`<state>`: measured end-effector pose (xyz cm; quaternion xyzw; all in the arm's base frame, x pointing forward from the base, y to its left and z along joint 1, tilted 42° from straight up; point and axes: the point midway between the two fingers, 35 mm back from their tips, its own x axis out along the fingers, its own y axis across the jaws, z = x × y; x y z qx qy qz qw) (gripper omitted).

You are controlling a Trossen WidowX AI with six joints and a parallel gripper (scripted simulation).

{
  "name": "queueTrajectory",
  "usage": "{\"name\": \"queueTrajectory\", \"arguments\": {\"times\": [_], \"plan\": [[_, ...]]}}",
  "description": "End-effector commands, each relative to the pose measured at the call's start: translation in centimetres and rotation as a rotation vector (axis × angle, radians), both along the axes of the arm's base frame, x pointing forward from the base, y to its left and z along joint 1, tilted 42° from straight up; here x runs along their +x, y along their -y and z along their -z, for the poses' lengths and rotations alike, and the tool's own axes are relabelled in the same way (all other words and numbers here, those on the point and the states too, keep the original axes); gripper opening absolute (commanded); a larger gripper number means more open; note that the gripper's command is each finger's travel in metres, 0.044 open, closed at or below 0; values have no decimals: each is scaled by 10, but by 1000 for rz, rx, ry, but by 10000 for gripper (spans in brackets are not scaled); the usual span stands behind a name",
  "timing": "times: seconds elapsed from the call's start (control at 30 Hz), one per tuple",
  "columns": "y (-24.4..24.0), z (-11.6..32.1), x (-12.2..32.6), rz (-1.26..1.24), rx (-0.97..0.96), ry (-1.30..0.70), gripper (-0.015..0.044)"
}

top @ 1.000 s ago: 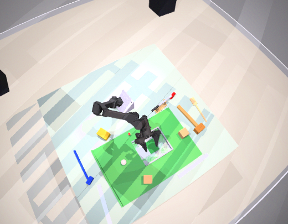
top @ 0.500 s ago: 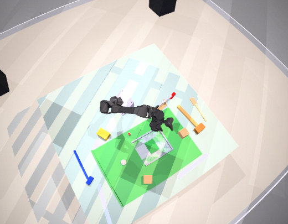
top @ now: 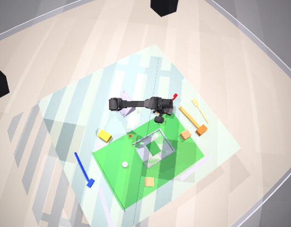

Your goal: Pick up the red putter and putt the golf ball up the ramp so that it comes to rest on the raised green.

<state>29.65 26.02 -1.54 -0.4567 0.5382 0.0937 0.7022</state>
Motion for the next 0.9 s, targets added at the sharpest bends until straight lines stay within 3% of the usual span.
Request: {"name": "queueTrajectory", "arguments": {"times": [0.0, 0.1, 0.87], "plan": [[18, 10, -78, -633, -469, -690, 440], [21, 7, -80, -701, -511, -776, 440], [37, 28, -79, -701, -512, -775, 440]]}}
